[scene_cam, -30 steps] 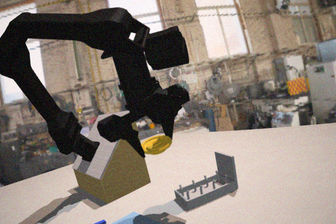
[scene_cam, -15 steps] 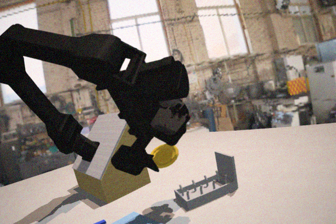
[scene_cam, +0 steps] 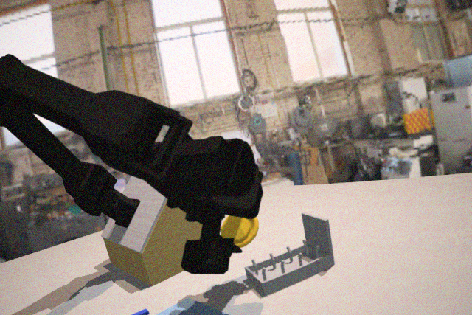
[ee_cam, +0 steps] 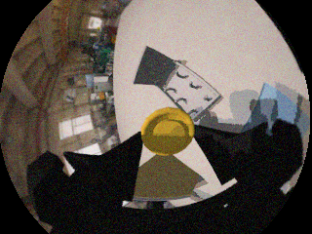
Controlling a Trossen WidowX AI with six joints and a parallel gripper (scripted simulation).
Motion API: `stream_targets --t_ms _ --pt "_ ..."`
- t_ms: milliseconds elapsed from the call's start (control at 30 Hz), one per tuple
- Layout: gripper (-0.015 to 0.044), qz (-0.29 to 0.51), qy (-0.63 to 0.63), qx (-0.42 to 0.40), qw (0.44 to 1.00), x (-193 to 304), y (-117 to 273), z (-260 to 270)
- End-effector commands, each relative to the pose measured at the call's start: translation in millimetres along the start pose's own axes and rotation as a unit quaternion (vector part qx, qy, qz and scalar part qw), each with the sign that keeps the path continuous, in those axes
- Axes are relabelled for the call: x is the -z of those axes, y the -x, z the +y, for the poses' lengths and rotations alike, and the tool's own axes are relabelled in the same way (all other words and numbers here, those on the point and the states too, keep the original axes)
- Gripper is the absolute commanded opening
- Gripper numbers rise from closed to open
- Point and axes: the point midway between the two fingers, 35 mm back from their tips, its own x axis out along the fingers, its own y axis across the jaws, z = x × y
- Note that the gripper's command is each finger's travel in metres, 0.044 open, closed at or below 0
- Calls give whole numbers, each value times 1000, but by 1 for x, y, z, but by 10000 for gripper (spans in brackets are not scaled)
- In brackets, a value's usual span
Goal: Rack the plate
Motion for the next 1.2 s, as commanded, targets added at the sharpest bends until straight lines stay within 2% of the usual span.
stream_targets --t_ms 0,600,1167 --pt "0 -22 40 -30 998 0 -5 -3" --pt "0 -159 216 -106 957 -2 -16 -19" --pt "0 -319 372 -84 868 0 -14 -36"
